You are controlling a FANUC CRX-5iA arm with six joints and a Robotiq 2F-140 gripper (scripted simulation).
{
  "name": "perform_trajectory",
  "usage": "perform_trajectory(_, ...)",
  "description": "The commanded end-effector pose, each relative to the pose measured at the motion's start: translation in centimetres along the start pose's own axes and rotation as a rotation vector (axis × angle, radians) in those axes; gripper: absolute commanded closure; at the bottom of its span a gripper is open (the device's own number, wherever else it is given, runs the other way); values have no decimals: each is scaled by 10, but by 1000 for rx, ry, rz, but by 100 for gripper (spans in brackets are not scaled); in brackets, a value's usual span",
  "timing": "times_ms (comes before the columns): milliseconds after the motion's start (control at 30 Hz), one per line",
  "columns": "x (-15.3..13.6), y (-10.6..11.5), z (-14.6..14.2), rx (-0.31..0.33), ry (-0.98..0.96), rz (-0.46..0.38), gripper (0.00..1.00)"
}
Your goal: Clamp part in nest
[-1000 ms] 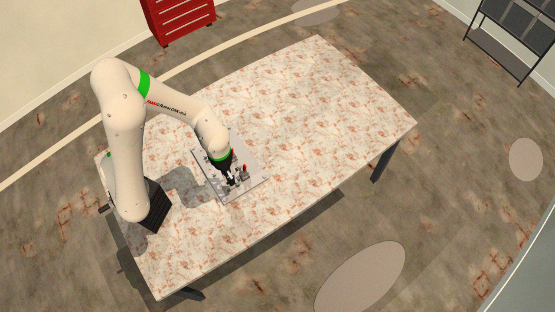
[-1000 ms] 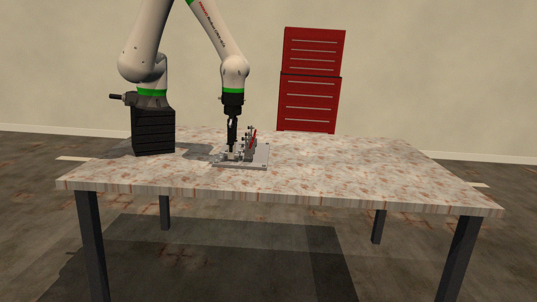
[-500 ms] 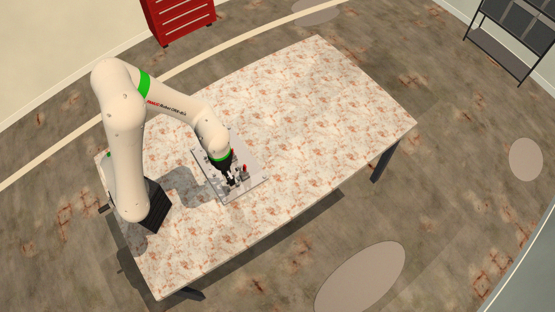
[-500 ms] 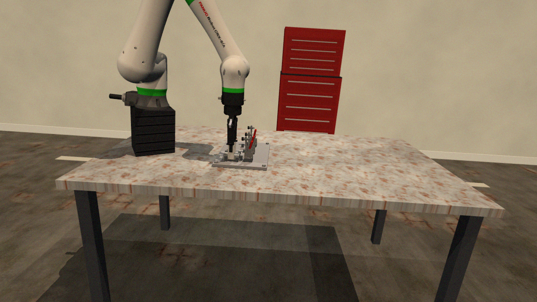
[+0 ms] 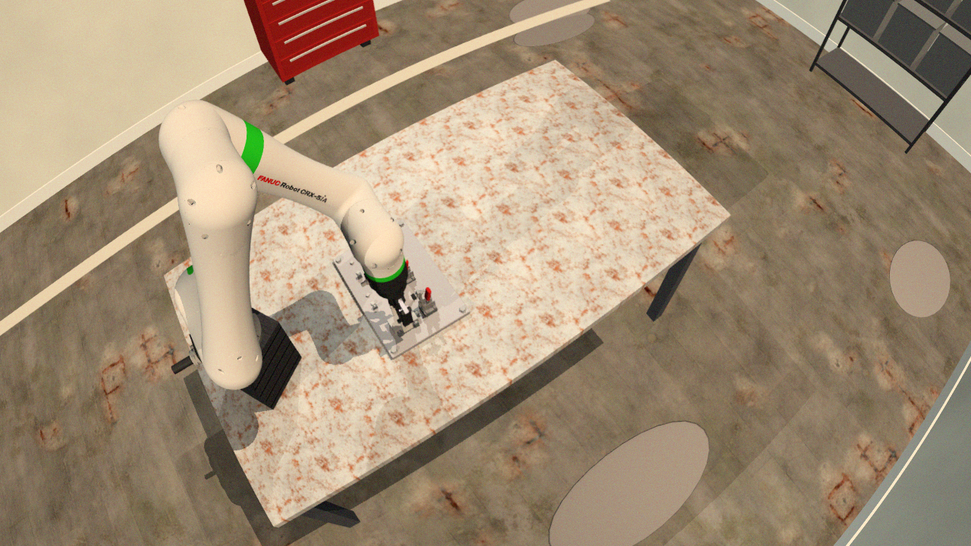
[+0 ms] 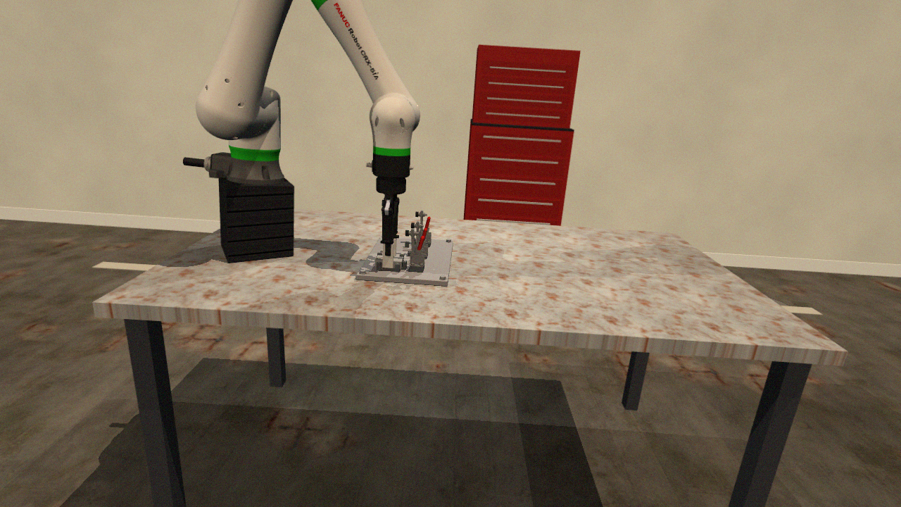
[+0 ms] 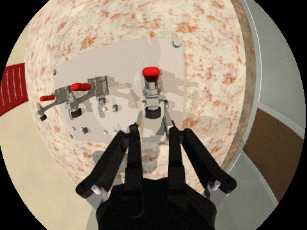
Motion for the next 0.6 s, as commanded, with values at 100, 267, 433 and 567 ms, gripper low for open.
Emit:
perform_trajectory(100, 0, 0, 1, 0, 0, 0, 100)
perform_trajectory(267, 0, 0, 1, 0, 0, 0, 100)
perform_trajectory(433, 0, 0, 1, 0, 0, 0, 100)
perform_trajectory(567, 0, 0, 1, 0, 0, 0, 42)
Point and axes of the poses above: the point where the finger pads meet when closed, its own y axis back along the fingers, its own z axis across the jaws, x = y × z, the point moved 7 cm from there along y, back along the fingers, and after that the axes turned 9 degrees about y, right-handed, at the moved point
